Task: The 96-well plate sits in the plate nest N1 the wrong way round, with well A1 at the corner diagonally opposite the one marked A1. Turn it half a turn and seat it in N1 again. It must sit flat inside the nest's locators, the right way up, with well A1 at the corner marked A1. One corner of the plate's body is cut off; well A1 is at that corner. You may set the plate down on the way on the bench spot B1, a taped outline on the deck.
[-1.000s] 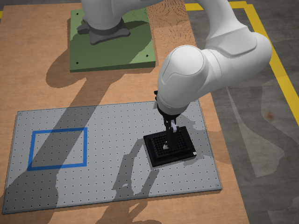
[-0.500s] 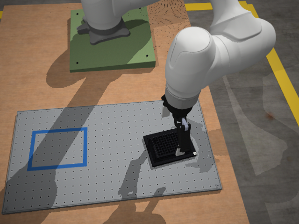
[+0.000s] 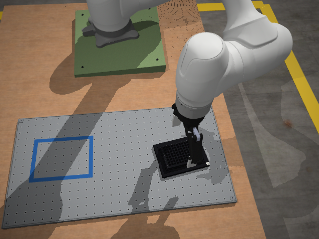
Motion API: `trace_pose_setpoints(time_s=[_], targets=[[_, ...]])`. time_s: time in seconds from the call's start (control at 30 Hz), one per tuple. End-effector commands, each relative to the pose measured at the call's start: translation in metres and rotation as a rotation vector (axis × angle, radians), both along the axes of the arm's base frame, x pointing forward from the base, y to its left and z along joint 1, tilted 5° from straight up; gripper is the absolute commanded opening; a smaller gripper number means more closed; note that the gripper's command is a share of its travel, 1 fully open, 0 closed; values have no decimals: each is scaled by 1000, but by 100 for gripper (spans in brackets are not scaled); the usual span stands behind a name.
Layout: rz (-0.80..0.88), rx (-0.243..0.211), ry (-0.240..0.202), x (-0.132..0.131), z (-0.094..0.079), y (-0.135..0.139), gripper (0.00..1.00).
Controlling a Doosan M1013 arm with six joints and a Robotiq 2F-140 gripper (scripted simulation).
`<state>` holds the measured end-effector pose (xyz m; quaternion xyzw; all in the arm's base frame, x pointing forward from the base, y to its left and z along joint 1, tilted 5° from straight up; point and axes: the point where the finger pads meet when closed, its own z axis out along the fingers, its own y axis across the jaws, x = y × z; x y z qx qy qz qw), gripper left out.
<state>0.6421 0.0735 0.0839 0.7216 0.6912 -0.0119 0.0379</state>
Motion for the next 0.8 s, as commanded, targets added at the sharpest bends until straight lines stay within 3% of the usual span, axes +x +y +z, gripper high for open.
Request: trace_pose_setpoints(time_s=[0.0,0.77], targets=[[0,0,0,0,-3,0,100],[0,0,0,1,-38,-3,100]])
